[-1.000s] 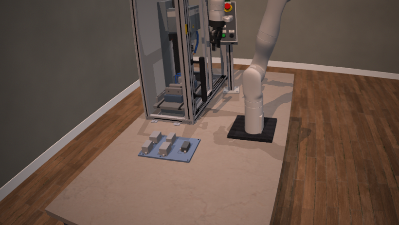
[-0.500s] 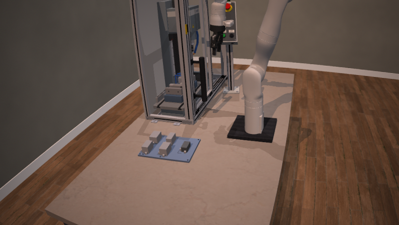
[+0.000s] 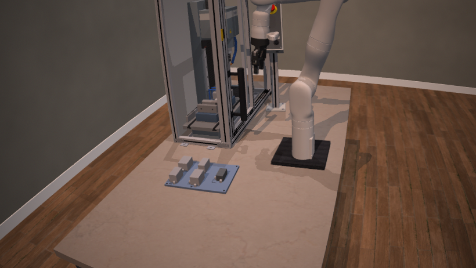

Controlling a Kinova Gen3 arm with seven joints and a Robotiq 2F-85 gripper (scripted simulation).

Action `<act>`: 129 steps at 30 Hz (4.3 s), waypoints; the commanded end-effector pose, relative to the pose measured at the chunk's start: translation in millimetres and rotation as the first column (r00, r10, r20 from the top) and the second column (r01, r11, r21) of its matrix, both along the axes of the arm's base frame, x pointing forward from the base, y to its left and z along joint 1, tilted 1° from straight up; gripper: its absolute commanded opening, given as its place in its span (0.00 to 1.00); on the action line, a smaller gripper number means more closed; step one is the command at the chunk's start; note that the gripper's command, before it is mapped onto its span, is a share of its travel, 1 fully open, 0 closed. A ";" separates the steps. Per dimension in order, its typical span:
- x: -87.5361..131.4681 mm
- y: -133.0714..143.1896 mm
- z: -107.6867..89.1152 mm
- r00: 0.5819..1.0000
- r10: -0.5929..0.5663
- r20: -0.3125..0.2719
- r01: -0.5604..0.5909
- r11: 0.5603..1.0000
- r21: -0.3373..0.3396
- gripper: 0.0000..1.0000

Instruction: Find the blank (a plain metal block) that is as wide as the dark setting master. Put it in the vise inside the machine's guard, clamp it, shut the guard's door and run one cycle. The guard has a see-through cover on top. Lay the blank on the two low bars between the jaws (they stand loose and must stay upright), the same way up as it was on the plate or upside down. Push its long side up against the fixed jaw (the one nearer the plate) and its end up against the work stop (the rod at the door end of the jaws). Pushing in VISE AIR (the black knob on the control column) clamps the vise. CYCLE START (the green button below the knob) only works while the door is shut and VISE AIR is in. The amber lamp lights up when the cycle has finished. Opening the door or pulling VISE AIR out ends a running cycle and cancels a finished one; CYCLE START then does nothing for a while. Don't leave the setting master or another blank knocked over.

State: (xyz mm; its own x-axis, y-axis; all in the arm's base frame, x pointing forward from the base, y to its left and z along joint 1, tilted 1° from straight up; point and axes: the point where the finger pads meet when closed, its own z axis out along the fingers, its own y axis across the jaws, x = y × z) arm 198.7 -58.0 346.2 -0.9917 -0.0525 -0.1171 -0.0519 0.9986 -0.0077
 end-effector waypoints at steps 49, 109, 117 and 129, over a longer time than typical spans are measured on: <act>67.3 3.3 -14.9 1.000 0.000 0.001 0.000 1.000 0.000 0.80; 77.5 3.8 -14.7 1.000 0.000 0.001 0.000 1.000 0.000 0.39; 77.7 -0.2 -14.7 1.000 0.000 0.001 0.000 1.000 0.000 0.39; 78.0 -6.1 -14.6 1.000 0.000 0.001 0.000 1.000 0.000 0.39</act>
State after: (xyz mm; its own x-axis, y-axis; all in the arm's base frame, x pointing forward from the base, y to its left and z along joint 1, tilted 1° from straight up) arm 276.5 -64.0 331.1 -0.9917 -0.0527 -0.1174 -0.0522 0.9986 -0.0074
